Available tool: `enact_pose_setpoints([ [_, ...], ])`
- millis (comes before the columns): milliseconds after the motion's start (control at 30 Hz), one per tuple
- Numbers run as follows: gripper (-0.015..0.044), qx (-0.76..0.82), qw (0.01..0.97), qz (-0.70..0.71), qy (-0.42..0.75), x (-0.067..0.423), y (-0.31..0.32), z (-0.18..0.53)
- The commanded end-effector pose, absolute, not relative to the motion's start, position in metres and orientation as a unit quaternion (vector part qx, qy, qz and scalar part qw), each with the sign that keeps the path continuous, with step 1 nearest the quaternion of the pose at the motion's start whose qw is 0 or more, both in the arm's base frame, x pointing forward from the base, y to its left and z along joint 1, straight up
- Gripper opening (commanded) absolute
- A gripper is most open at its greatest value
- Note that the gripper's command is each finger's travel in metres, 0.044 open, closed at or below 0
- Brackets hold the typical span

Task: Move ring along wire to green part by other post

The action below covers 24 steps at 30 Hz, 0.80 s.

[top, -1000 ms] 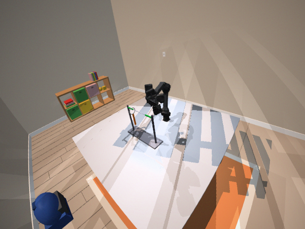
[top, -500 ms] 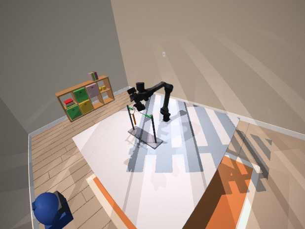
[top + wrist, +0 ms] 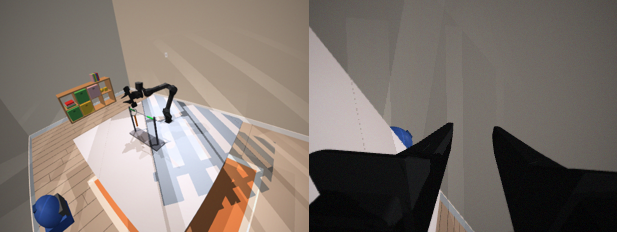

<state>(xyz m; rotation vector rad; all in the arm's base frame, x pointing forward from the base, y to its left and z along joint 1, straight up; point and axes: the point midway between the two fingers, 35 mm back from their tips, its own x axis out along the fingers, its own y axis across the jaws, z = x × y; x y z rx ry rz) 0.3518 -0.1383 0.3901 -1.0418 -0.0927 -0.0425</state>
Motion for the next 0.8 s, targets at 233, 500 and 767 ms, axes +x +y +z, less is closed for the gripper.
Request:
enact_pose_setpoints([
  [233, 0.0160, -0.402, 0.912, -0.079, 0.038, 0.314, -0.200, 0.316],
  [500, 0.0160, -0.310, 0.947, -0.057, 0.061, 0.291, -0.191, 0.255],
  [767, 0.0160, -0.198, 0.976, -0.031, 0.084, 0.260, -0.168, 0.190],
])
